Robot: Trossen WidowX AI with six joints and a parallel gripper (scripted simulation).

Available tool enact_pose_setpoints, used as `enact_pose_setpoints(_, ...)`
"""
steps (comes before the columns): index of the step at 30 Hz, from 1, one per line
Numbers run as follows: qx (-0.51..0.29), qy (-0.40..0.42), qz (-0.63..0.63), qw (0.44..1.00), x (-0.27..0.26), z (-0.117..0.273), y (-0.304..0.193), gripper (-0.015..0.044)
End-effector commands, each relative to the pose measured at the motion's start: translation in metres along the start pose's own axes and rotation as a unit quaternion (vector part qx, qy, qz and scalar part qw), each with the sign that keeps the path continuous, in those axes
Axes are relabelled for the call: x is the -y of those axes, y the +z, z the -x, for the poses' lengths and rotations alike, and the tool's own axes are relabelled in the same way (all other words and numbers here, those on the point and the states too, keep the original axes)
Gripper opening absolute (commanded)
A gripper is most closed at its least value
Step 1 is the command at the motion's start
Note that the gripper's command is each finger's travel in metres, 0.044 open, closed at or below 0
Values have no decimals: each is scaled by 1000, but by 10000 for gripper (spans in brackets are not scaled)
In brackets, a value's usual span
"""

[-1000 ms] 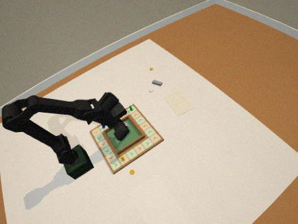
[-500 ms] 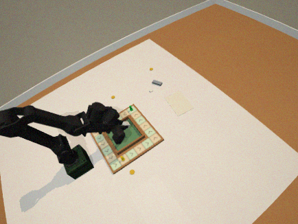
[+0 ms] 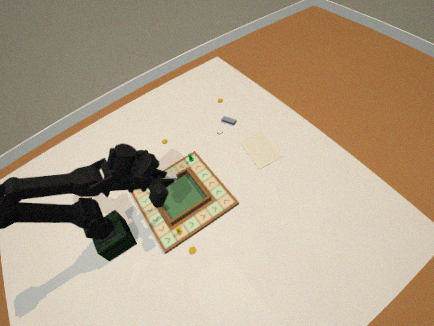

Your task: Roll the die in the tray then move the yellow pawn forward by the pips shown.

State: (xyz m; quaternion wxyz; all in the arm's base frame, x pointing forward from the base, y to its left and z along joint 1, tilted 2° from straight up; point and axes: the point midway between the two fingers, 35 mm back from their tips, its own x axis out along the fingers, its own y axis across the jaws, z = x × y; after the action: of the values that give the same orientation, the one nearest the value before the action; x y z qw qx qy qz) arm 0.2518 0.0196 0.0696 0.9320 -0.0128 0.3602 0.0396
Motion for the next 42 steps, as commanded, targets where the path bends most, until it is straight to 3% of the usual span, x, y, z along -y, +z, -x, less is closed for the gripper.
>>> enact_pose_setpoints(1,3,-3,-2,1000,1,2,1,0)
enact_pose_setpoints(15,1,0,0,1000,0,1,1,0)
enact_pose_setpoints(24,1,0,0,1000,0,2,2,236)
enact_pose_setpoints(32,-1,-3,-2,1000,0,27,31,440)
enact_pose_setpoints(42,-234,-2,-2,972,0,-1,20,440)
